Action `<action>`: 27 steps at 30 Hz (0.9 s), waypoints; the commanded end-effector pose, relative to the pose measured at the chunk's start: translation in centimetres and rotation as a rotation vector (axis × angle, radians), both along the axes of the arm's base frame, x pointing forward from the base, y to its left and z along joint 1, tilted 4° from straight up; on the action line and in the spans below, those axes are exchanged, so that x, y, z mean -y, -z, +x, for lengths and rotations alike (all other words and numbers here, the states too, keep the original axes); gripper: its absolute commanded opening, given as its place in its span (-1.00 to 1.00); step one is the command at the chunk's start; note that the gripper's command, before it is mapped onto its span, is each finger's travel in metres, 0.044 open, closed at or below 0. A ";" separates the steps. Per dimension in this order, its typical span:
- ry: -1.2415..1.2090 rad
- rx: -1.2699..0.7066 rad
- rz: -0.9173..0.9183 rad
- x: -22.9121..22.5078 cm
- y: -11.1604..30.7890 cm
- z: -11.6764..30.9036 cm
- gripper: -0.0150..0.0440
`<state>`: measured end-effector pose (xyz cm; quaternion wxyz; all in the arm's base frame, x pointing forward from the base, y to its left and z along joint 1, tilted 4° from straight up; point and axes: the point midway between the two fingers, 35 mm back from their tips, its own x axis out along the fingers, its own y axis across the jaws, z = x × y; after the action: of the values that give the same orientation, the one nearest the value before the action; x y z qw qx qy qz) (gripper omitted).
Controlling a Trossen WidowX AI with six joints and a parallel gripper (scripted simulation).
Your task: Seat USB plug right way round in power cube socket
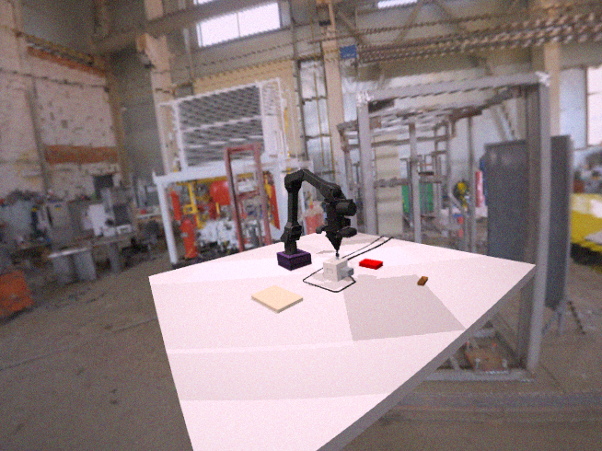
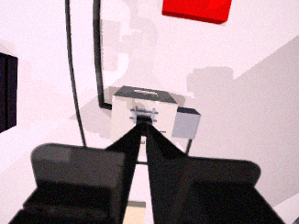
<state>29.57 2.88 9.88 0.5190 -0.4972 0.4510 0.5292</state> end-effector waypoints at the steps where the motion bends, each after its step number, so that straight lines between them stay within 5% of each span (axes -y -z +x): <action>1: 0.003 0.000 0.004 -0.1 0.1 0.0 -0.49; 27: 0.003 0.000 0.004 -0.1 0.4 0.0 -0.49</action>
<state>29.58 2.92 9.55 0.5192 -0.4970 0.4508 0.5294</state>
